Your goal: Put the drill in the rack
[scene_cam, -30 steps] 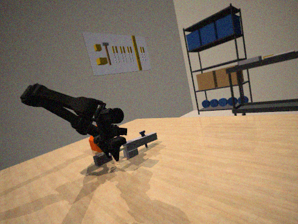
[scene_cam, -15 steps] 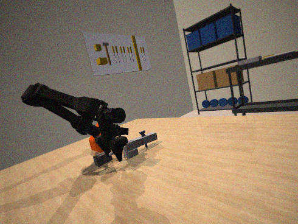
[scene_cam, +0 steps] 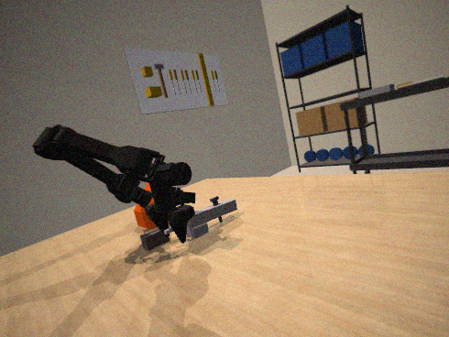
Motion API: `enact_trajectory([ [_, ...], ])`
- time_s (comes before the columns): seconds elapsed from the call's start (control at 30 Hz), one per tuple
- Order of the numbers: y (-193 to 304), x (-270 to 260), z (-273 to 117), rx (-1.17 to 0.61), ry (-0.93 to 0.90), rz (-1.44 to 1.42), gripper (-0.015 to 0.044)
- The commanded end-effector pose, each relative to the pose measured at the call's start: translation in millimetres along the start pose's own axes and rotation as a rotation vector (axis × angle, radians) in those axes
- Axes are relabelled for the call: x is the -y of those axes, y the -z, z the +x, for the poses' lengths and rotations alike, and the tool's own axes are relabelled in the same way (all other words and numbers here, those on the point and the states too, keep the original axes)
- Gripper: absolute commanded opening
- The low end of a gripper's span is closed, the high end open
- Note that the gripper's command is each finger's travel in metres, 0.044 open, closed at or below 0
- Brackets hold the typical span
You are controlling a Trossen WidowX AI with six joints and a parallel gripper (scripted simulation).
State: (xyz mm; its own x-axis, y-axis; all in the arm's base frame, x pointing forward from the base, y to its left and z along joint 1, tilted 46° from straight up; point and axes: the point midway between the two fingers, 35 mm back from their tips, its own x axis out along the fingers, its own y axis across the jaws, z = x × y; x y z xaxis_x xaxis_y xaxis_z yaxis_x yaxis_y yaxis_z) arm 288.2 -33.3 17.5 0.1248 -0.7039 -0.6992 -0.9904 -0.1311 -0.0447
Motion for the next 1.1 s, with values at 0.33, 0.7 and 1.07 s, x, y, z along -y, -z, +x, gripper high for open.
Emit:
enact_trajectory([
  [0.33,-4.2,-1.7,3.7,-0.001,-0.004,-0.001,0.0440],
  [0.7,-2.7,0.2,2.0,0.000,0.000,0.000,0.0151],
  [1.07,-2.7,0.2,2.0,0.000,0.000,0.000,0.0000],
])
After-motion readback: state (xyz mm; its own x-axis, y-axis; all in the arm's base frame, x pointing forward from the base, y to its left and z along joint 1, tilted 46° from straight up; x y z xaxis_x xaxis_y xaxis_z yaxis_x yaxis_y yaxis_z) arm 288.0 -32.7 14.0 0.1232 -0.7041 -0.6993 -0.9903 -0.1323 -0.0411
